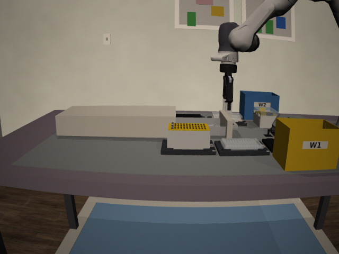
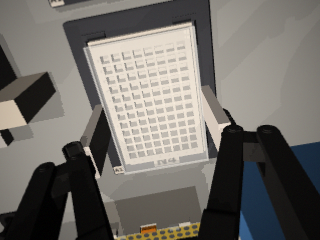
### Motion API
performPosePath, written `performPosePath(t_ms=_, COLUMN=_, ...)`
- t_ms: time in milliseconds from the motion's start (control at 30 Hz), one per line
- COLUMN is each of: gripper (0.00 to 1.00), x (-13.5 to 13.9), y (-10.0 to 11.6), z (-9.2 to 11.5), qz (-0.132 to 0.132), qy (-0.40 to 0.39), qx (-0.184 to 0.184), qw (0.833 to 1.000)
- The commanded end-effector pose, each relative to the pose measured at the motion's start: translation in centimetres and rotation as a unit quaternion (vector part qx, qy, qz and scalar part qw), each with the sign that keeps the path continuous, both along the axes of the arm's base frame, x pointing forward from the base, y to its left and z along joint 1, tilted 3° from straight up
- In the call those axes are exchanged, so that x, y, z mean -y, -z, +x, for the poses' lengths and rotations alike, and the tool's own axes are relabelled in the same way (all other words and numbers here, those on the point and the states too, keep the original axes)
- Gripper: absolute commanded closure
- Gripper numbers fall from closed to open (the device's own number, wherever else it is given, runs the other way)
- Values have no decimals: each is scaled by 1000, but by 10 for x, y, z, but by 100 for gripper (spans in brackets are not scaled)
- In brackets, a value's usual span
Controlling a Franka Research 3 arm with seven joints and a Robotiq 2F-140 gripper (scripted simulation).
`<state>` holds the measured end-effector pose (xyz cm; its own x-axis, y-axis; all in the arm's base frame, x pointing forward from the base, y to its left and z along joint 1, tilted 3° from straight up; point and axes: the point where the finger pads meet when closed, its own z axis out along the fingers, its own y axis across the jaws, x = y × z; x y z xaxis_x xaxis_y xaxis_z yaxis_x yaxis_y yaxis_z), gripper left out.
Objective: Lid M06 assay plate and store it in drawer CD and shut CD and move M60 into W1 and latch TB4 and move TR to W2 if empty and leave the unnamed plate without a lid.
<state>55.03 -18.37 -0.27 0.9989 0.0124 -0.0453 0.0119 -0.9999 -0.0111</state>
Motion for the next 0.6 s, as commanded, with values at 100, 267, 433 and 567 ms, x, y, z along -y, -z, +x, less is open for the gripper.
performPosePath(t_ms=100, gripper=100, x=0, y=3, z=-1, qz=1, qy=-3, qx=0, qw=1000)
performPosePath(t_ms=267, gripper=100, x=0, y=5, z=-1, qz=1, qy=-3, qx=0, qw=1000)
performPosePath(t_ms=433, gripper=100, x=0, y=6, z=-1, qz=1, qy=-3, qx=0, qw=1000)
performPosePath(t_ms=567, gripper=100, x=0, y=7, z=-1, qz=1, qy=-3, qx=0, qw=1000)
